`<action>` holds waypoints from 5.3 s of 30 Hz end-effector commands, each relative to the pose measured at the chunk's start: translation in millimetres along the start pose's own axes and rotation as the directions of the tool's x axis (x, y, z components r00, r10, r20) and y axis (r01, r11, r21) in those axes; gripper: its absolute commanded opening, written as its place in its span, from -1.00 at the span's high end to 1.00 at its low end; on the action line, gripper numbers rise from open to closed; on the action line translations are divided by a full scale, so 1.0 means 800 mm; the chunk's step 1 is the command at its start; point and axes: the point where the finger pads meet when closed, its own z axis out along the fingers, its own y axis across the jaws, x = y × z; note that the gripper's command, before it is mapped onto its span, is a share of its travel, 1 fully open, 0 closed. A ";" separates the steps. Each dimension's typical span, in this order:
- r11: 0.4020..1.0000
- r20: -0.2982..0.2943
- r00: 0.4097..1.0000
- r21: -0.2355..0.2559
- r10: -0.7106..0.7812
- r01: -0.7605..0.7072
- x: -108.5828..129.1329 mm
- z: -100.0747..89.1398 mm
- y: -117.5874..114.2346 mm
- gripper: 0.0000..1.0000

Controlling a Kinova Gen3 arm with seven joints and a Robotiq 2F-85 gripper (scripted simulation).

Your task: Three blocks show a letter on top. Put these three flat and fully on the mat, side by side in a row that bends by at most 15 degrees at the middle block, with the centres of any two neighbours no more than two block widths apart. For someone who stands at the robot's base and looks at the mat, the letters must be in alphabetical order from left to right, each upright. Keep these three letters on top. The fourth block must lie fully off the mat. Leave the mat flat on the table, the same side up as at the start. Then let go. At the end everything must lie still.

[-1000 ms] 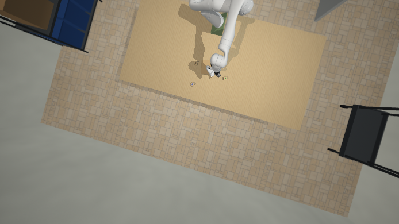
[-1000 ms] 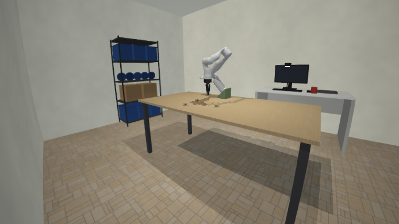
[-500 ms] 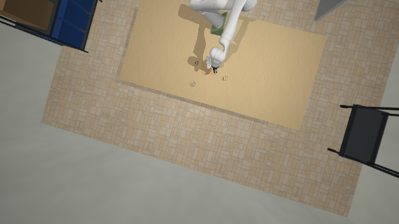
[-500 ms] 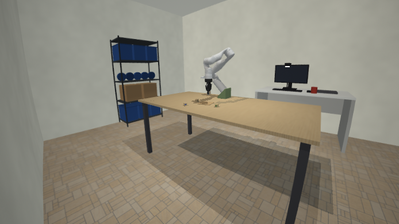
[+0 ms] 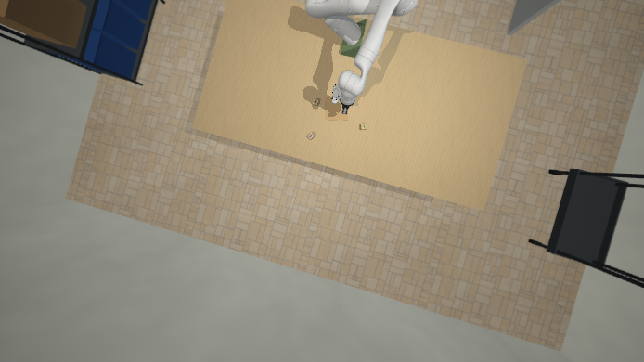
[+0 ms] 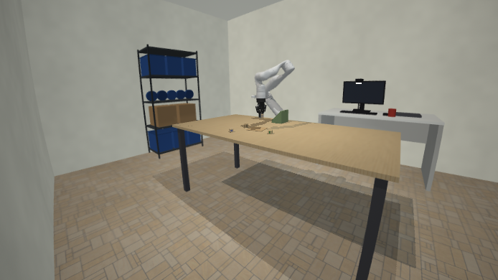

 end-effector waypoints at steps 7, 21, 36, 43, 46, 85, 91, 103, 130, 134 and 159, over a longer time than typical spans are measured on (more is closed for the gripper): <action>0.999 -0.002 0.999 0.003 0.045 -0.045 0.001 -0.001 0.006 0.47; 0.998 -0.002 0.998 0.003 0.065 -0.065 0.002 -0.001 0.007 0.47; 0.998 -0.003 0.998 0.002 0.065 -0.065 0.002 0.004 0.007 0.47; 0.998 -0.003 0.998 0.002 0.065 -0.065 0.002 0.026 0.007 0.47; 0.998 -0.003 0.998 0.002 0.065 -0.065 0.002 0.043 0.007 0.47; 0.998 -0.003 0.998 0.002 0.065 -0.065 0.002 0.119 0.007 0.47; 0.998 -0.003 0.998 0.002 0.065 -0.065 0.002 0.119 0.007 0.47; 0.998 -0.003 0.998 0.002 0.065 -0.065 0.002 0.119 0.007 0.47; 0.998 -0.003 0.998 0.002 0.065 -0.065 0.001 0.119 0.006 0.47; 0.998 -0.003 0.998 0.002 0.065 -0.065 0.001 0.119 0.006 0.47; 0.998 -0.003 0.998 0.002 0.065 -0.065 0.001 0.122 0.006 0.47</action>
